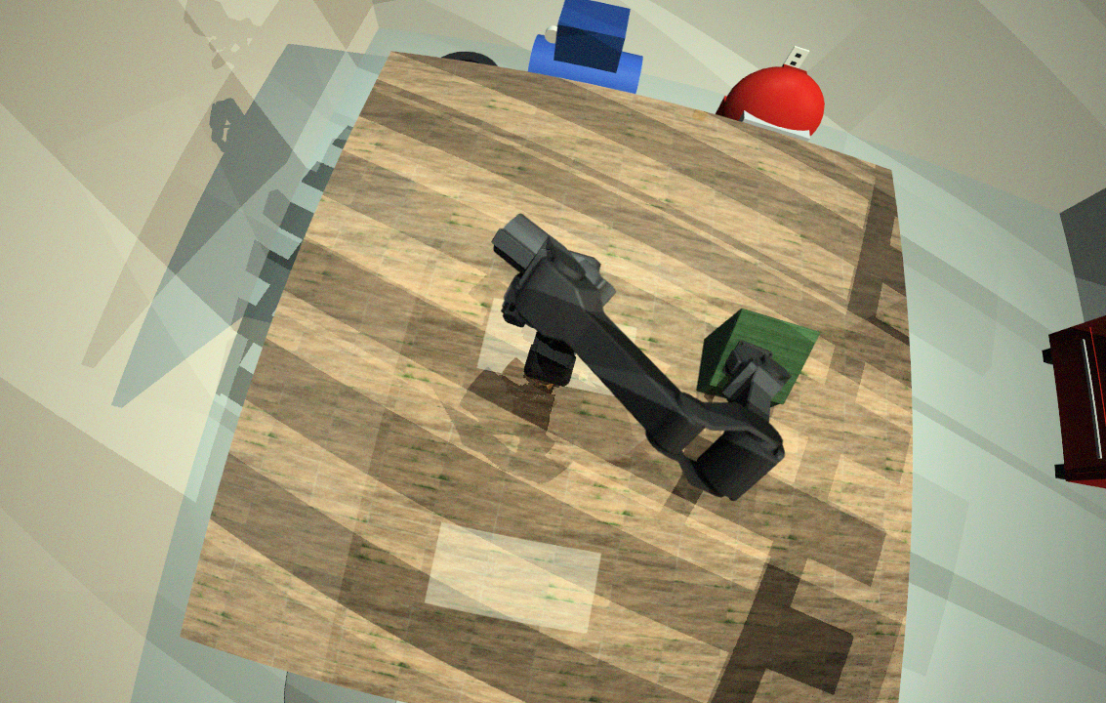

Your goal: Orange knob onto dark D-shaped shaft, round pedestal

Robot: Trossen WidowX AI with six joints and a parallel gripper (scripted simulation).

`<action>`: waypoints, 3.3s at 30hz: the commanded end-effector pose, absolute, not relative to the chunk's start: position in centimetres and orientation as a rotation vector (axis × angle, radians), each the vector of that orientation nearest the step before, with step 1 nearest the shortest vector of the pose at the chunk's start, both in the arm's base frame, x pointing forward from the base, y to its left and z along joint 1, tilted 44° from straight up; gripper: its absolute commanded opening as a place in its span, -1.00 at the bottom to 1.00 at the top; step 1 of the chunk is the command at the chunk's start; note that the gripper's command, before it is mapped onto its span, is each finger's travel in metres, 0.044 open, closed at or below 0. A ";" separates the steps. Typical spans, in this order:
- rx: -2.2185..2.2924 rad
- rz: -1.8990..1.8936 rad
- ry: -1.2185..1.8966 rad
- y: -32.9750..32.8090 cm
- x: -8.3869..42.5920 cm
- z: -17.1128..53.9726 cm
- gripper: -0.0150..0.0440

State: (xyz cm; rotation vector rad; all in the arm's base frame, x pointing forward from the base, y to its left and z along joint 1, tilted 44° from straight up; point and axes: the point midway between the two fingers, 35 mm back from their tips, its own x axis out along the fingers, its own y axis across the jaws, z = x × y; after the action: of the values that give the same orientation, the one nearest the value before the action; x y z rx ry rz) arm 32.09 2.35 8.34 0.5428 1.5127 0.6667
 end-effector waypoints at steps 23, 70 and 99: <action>0.529 0.664 1.505 -1.0 34.4 1.2 -0.49; 0.523 0.673 1.501 0.0 34.6 -2.9 -0.49; 0.363 0.819 1.411 -0.1 34.6 -2.8 -0.49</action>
State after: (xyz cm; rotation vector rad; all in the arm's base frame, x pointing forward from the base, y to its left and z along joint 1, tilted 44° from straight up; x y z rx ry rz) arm 34.55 -0.12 -2.84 0.3668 1.4200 0.8110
